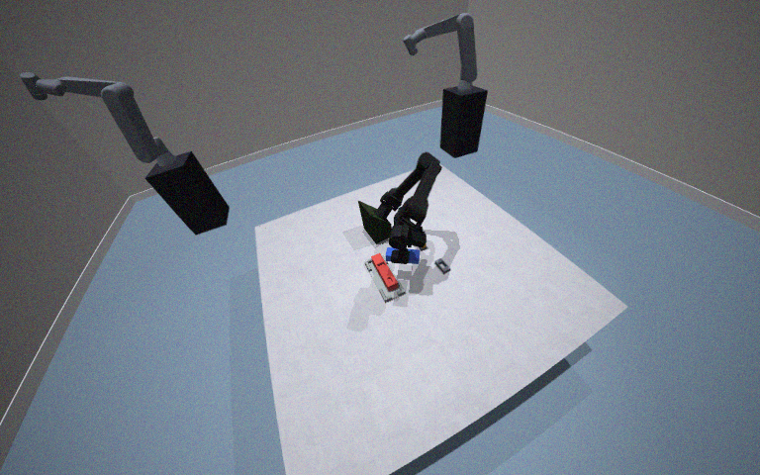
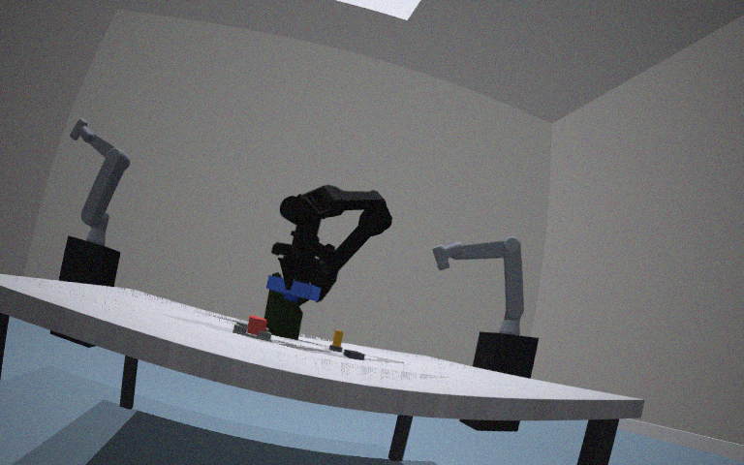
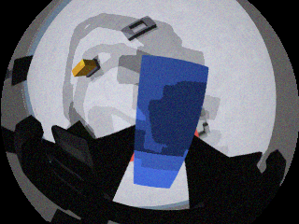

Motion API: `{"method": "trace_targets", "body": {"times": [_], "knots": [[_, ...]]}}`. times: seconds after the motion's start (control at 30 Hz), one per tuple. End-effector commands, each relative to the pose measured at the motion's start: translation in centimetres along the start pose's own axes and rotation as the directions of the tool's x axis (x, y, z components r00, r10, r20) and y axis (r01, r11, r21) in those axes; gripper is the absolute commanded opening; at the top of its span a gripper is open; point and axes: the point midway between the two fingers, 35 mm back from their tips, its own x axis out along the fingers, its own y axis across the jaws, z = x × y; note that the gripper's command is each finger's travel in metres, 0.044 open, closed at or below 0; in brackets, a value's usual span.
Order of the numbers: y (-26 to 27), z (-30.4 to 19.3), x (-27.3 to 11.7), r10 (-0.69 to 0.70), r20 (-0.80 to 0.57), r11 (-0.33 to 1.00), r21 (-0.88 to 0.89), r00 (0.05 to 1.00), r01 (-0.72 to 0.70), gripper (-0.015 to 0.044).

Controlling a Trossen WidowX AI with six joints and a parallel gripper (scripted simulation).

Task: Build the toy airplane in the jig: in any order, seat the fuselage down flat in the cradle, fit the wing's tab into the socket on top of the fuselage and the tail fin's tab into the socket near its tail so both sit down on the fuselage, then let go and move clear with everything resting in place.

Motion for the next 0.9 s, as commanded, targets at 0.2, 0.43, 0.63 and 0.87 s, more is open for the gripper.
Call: {"method": "trace_targets", "body": {"times": [0.2, 0.43, 0.63, 0.87], "knots": [[0.1, -3.3, 0.9, 0.009, -0.003, 0.985, -0.175, 1.000, -0.009, 0.0000], [0.4, -5.6, 1.5, 0.014, 0.000, 0.953, -0.302, 1.000, -0.013, 0.0000], [0.7, -7.4, 2.0, 0.019, 0.005, 0.912, -0.411, 1.000, -0.016, 0.0000], [1.3, -9.5, 2.8, 0.026, 0.012, 0.847, -0.531, 1.000, -0.016, 0.0000]]}}
